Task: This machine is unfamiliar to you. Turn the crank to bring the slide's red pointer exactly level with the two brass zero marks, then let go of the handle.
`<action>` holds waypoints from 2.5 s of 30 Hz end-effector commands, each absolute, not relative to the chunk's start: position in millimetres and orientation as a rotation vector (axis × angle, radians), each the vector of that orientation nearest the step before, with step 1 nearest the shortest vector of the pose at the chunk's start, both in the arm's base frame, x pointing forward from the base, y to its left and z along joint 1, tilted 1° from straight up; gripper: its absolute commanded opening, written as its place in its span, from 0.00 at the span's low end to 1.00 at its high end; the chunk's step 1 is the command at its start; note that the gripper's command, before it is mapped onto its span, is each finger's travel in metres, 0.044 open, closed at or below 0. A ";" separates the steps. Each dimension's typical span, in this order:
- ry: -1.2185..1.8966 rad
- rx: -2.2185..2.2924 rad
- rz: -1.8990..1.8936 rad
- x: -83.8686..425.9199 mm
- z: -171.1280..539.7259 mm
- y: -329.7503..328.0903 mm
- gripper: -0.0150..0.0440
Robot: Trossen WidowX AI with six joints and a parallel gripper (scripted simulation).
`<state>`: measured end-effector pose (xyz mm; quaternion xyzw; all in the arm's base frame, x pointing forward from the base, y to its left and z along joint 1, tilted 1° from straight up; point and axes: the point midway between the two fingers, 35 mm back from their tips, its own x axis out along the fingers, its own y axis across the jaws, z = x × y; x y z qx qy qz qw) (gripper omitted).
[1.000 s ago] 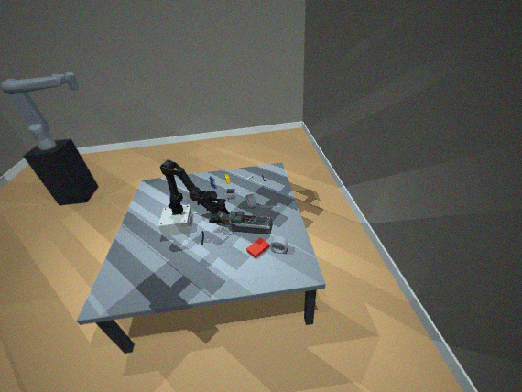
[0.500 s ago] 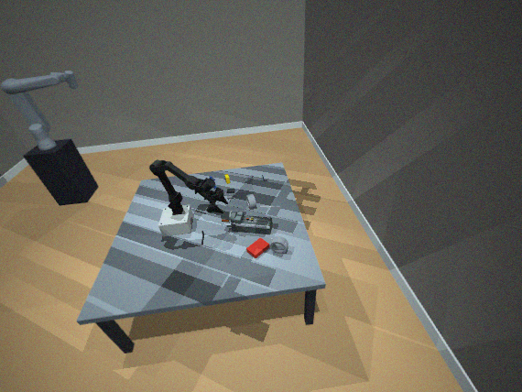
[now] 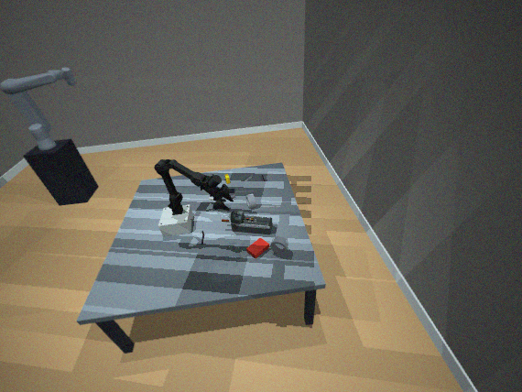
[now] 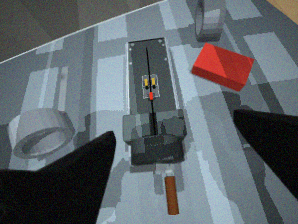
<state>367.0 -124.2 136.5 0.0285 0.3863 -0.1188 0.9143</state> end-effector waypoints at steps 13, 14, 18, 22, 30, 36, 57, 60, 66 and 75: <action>0.844 -0.053 -0.198 445.7 136.4 -147.9 1.00; 0.845 -0.056 -0.197 448.0 136.1 -148.5 1.00; 0.846 -0.056 -0.196 450.2 122.0 -148.7 1.00; 0.846 -0.056 -0.196 451.0 86.7 -148.5 1.00; 0.846 -0.056 -0.196 450.7 80.8 -148.4 1.00; 0.846 -0.056 -0.196 450.7 80.8 -148.4 1.00; 0.838 -0.035 -0.202 437.2 138.2 -144.9 1.00; 0.828 -0.016 -0.211 423.2 140.0 -140.8 1.00; 0.808 0.023 -0.228 395.0 141.1 -132.3 1.00; 0.776 0.081 -0.253 352.7 135.9 -119.0 1.00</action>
